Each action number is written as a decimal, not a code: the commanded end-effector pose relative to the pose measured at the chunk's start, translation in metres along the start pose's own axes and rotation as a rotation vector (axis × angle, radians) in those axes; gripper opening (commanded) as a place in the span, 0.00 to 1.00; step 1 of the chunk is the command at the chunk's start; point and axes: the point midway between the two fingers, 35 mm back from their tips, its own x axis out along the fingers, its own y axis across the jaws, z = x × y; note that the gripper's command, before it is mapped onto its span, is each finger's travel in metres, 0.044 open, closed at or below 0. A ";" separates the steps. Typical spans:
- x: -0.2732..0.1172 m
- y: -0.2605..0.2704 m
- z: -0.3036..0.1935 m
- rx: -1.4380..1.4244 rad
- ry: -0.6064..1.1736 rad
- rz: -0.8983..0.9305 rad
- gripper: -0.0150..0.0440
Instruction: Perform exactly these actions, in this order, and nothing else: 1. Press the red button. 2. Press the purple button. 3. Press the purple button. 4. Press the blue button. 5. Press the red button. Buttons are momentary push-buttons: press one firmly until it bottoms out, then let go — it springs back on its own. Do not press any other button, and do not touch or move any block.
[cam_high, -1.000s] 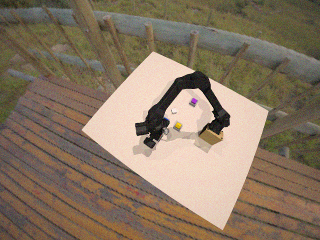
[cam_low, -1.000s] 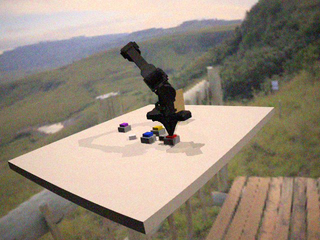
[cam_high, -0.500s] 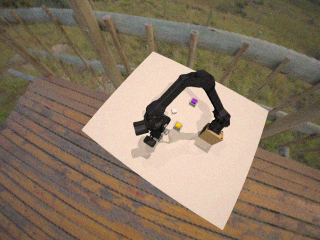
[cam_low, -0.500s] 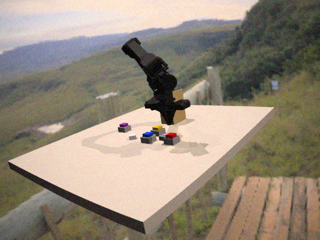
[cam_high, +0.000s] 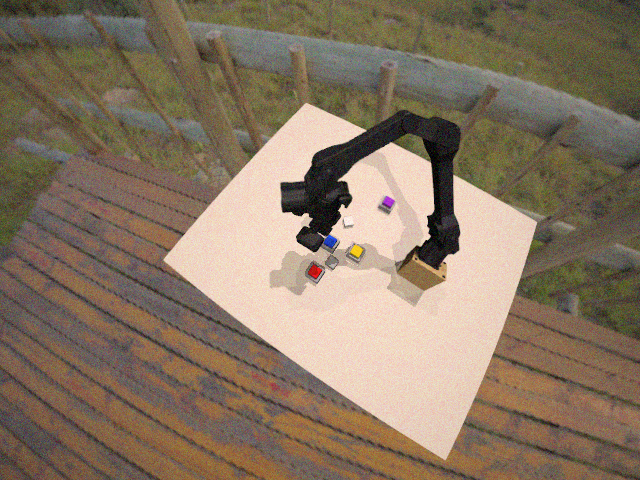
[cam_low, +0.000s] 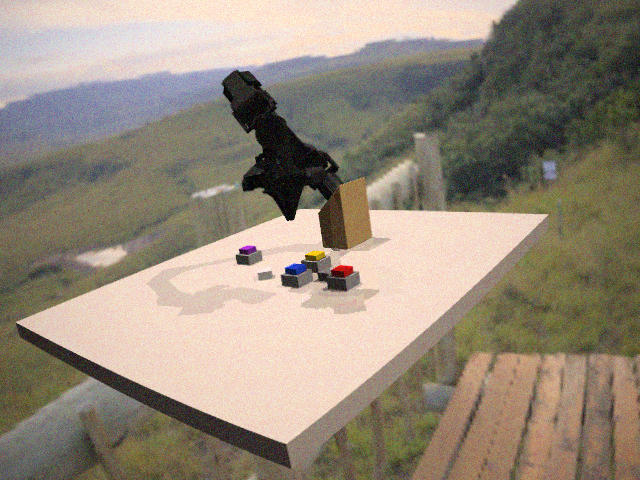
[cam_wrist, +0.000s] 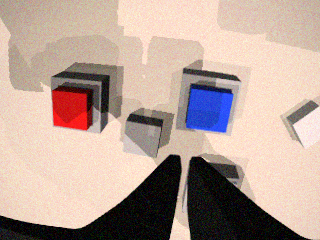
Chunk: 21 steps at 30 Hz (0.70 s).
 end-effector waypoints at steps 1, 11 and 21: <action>-0.008 -0.055 0.001 -0.004 -0.007 0.007 0.29; -0.006 -0.197 -0.046 0.000 -0.013 -0.014 0.29; 0.003 -0.260 -0.107 0.007 0.003 -0.062 0.29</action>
